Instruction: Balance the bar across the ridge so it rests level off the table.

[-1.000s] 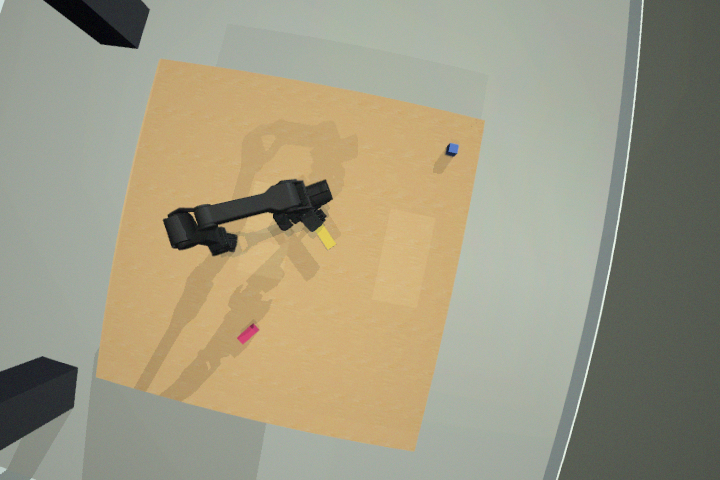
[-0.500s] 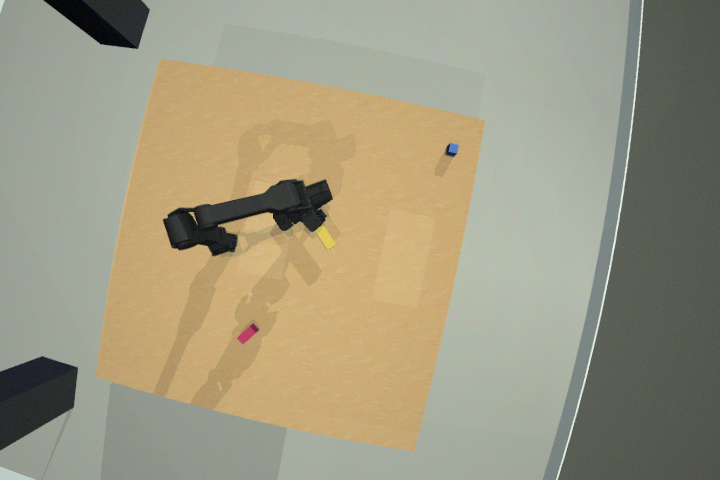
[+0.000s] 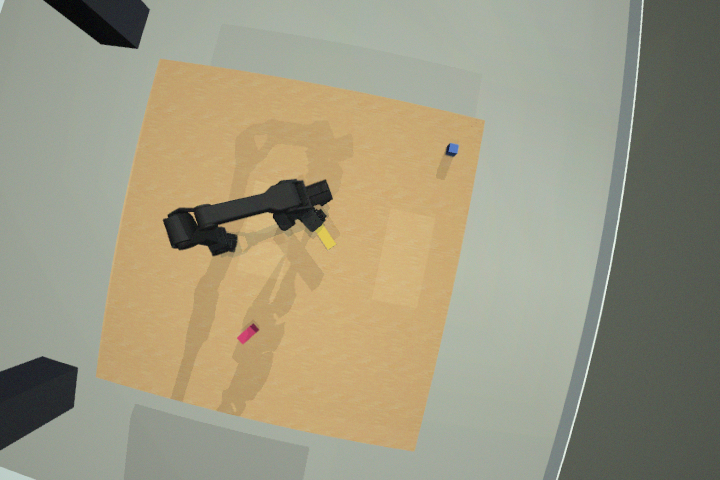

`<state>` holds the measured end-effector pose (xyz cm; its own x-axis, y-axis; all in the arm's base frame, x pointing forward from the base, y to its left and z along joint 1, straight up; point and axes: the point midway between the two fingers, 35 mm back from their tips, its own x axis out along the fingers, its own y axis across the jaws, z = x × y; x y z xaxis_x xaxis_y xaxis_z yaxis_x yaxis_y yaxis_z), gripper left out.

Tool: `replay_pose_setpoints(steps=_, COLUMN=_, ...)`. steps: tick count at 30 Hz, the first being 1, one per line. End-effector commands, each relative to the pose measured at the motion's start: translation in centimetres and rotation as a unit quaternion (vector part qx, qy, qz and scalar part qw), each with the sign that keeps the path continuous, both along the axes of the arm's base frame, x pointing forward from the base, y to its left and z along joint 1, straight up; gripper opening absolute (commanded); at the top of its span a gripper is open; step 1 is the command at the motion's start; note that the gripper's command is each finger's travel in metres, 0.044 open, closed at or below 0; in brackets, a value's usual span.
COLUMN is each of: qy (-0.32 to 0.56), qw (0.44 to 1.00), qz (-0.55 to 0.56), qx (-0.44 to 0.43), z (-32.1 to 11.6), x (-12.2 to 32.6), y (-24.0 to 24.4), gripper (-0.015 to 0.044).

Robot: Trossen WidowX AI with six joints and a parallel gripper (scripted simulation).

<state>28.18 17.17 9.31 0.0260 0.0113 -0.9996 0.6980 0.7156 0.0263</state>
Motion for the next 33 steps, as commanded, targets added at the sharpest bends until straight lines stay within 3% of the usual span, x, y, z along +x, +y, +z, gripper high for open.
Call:
replay_pose_setpoints(steps=1, qy=0.0, qw=1.0, qz=0.0, qx=0.0, z=0.8, x=0.1, y=0.1, gripper=0.044)
replay_pose_setpoints(steps=9, qy=0.0, qw=1.0, qz=0.0, qx=0.0, z=9.8, x=-0.2, y=-0.1, gripper=0.044)
replay_pose_setpoints(steps=33, qy=0.0, qw=1.0, qz=0.0, qx=0.0, z=10.0, x=-0.2, y=-0.1, gripper=0.044)
